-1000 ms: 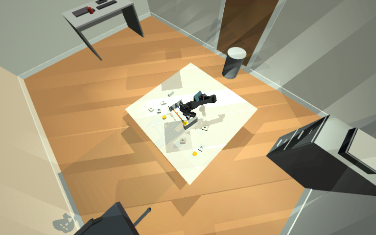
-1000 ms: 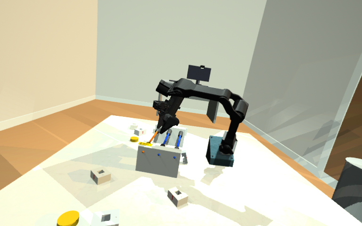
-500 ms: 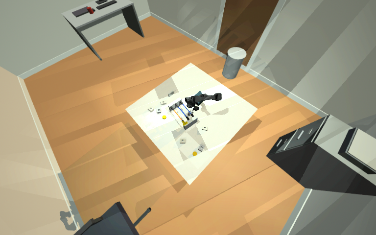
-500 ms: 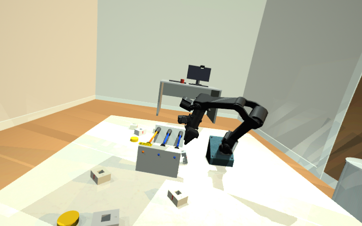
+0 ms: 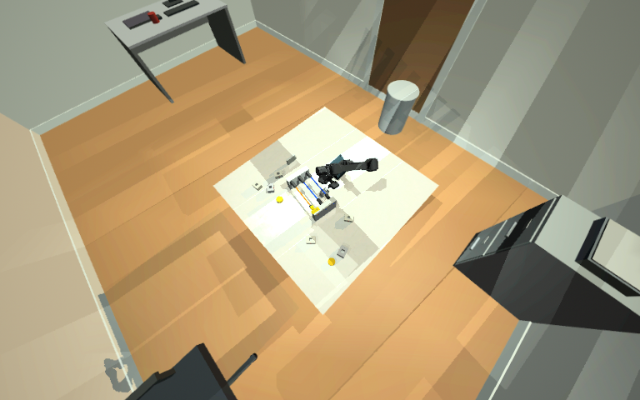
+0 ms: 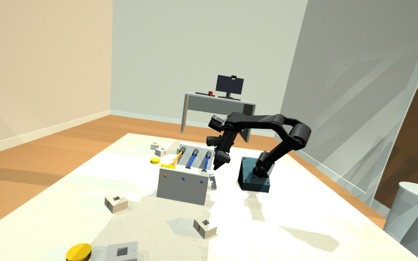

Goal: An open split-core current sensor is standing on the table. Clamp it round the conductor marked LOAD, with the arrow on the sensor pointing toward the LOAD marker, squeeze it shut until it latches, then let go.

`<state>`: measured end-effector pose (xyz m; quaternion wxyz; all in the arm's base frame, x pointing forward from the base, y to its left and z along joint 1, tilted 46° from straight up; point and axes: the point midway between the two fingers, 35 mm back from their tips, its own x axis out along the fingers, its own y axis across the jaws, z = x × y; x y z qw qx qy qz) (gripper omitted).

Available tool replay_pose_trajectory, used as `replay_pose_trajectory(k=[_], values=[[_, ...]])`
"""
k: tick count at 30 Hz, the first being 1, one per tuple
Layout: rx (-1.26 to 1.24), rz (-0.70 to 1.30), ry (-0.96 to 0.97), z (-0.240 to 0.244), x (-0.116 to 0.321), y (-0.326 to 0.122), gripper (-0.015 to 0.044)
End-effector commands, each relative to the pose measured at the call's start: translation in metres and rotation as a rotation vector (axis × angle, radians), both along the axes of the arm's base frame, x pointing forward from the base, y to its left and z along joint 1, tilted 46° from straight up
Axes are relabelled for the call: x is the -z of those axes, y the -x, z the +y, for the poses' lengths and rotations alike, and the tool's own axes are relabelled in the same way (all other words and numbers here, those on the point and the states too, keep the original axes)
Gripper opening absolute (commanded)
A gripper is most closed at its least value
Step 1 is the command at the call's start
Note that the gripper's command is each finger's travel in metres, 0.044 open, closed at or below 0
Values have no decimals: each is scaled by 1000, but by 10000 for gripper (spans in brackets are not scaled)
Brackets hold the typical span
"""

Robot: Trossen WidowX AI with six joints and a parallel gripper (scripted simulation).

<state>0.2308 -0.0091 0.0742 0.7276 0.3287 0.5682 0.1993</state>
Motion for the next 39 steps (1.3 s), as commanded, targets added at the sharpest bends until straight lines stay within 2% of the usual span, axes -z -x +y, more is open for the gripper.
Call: replay_pose_trajectory(k=[1,28,33,39], values=[[4,9,0,5,6,-1,283],[3,5,-6,34,34,-11,283],[-1,1,2,31,31,-11,152],[-1,1,2,31,31,-11,112]])
